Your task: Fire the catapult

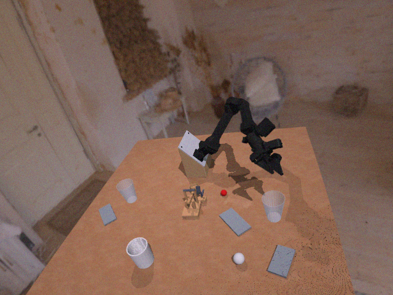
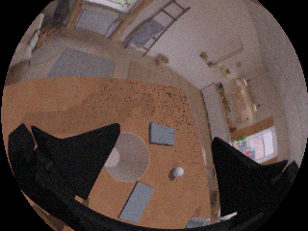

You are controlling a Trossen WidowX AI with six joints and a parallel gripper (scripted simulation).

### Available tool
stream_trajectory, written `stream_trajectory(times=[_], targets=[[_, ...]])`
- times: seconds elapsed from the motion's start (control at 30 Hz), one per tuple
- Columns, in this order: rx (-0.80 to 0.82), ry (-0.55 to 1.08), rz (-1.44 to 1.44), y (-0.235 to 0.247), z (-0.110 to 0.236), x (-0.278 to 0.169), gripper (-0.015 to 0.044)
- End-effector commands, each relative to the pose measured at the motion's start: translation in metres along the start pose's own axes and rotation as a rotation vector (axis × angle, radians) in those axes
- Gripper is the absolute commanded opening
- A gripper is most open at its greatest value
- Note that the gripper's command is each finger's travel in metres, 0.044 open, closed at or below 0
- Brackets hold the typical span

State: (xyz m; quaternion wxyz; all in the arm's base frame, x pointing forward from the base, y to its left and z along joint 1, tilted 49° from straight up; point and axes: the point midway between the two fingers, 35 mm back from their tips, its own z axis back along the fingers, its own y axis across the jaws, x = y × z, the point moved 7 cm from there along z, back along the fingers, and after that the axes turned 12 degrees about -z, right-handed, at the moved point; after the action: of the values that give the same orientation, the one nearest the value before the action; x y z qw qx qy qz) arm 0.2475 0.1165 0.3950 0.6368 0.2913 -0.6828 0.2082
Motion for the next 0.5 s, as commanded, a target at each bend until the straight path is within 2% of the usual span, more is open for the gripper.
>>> stream_trajectory(times=[0.0,0.23,0.47], targets=[[-0.037,0.084,-0.005,-0.019,-0.006,-0.014,0.0440],[-0.120,0.295,-0.033,-0.061,-0.016,-0.057,0.0440],[-0.155,0.429,-0.073,-0.086,-0.017,-0.084,0.0440]])
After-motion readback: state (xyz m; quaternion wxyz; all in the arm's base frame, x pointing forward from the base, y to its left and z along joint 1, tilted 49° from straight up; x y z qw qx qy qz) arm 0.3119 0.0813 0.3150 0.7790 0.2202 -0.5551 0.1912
